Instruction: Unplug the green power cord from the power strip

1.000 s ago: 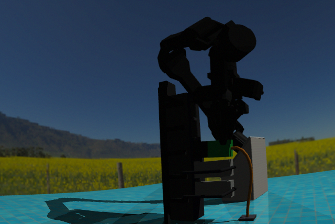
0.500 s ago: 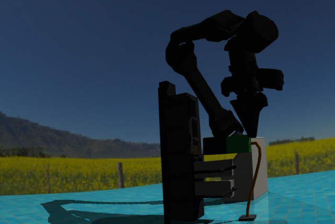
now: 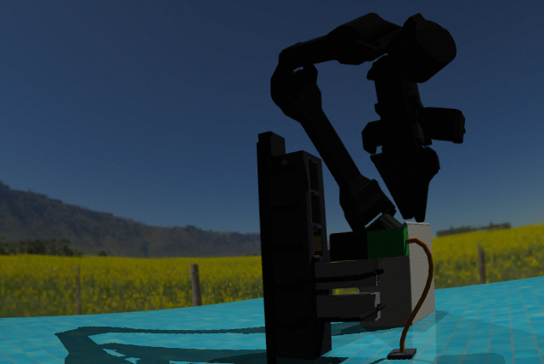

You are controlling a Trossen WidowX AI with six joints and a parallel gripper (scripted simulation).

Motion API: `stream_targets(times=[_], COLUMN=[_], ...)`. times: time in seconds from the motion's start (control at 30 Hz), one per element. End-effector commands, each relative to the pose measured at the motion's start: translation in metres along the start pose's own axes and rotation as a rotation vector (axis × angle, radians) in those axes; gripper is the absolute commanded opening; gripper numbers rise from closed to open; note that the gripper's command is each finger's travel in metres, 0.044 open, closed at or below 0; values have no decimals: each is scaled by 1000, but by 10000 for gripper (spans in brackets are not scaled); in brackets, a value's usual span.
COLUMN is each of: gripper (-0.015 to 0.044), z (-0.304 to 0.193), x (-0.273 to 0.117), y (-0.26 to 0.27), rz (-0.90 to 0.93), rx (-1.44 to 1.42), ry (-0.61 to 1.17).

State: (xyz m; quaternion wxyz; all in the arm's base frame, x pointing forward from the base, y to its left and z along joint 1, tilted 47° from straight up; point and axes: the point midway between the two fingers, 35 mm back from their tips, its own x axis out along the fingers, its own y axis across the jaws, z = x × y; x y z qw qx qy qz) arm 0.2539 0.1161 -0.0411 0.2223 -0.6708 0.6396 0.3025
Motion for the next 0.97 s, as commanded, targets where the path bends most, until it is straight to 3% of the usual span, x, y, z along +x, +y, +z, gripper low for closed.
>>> stream_targets(times=[0.0,0.1,0.93], gripper=[440,440,440], z=[31,50,50], x=[-8,-11,-11], y=[0,2,2], rz=[-4,-4,-4], rx=[-2,-2,-2], ry=[-8,-8,-8])
